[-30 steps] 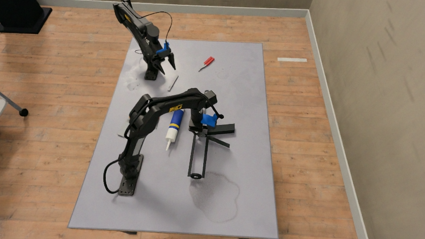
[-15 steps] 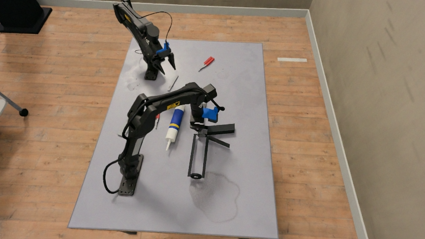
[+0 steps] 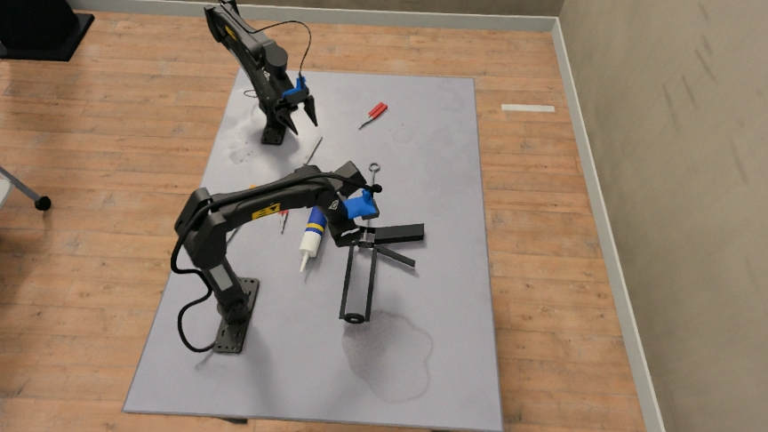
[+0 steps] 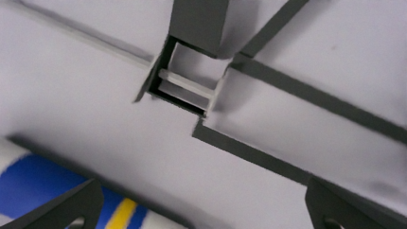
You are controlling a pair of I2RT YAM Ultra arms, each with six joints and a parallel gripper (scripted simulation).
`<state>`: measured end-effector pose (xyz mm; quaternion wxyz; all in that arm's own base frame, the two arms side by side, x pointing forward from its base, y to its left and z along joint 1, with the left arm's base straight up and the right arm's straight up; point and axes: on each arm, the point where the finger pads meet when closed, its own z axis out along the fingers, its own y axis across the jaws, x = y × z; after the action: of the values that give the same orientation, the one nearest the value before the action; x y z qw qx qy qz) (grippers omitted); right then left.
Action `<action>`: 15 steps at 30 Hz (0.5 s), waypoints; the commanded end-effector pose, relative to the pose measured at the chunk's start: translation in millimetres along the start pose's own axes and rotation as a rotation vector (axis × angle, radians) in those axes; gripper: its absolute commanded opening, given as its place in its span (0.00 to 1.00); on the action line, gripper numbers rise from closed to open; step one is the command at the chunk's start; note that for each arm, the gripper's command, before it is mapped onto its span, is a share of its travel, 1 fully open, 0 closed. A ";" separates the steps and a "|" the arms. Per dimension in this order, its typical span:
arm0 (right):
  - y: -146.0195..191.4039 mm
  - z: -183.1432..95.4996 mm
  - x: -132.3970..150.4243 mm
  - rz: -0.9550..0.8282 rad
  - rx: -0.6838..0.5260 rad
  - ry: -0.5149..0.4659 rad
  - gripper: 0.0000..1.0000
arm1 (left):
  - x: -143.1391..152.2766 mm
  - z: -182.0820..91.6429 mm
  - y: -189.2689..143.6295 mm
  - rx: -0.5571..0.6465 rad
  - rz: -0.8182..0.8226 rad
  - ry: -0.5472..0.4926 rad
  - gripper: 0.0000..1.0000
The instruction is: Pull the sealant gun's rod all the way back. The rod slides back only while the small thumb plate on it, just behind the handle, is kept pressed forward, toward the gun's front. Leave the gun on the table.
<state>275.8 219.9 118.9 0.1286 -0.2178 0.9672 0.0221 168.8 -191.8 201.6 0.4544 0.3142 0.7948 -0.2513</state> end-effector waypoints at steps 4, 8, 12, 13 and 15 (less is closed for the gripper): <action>-14.3 -23.8 -10.3 -0.176 -0.073 -0.192 1.00 | -10.6 -5.6 -2.7 0.005 0.018 -0.046 0.66; -17.3 -25.9 -8.3 -0.183 -0.075 -0.202 1.00 | -10.6 -5.6 -2.7 0.005 0.018 -0.046 0.66; -23.2 -26.8 -2.5 -0.166 -0.063 -0.194 1.00 | -10.6 -5.6 -2.7 0.005 0.018 -0.046 0.66; -23.1 -27.7 -3.5 -0.166 -0.063 -0.197 1.00 | -10.6 -5.6 -2.7 0.005 0.018 -0.046 0.66; -22.8 -30.0 -6.0 -0.166 -0.064 -0.205 1.00 | -10.6 -5.6 -2.7 0.005 0.018 -0.046 0.66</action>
<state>277.9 192.7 132.5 0.1887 -0.2912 0.9367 0.0466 168.8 -191.8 201.6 0.4544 0.3142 0.7948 -0.2513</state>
